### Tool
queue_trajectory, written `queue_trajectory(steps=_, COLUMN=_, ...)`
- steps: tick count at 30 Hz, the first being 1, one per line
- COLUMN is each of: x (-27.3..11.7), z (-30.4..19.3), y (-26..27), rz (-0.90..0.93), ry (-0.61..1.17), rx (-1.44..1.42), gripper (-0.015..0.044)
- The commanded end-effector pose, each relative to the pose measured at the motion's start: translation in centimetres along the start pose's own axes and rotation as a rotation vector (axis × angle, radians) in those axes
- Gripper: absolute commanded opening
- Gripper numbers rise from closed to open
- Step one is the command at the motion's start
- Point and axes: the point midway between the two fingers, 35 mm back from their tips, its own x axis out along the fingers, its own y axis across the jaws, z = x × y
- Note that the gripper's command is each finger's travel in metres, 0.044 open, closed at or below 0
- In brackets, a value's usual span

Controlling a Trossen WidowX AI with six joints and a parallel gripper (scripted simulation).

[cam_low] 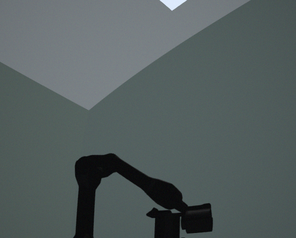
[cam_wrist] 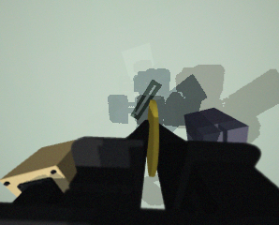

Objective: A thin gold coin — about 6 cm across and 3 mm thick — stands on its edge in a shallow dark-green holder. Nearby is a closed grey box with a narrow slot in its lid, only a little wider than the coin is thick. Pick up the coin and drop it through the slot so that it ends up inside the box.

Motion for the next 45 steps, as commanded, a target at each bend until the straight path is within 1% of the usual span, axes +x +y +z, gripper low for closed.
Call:
queue_trajectory(steps=1, x=-0.2, z=0.3, y=-0.3, rz=-0.005, ry=-0.005, rx=-0.161, gripper=0.0)
queue_trajectory(steps=7, x=-0.2, z=0.5, y=-0.5, rz=-0.005, ry=-0.004, rx=-0.312, gripper=0.0)
queue_trajectory(steps=15, x=-0.2, z=0.5, y=-0.6, rz=-0.006, ry=-0.004, rx=-0.317, gripper=0.0)
queue_trajectory(steps=45, x=-0.5, z=-2.4, y=-7.0, rz=-0.009, ry=0.0, rx=-0.316, gripper=0.0)
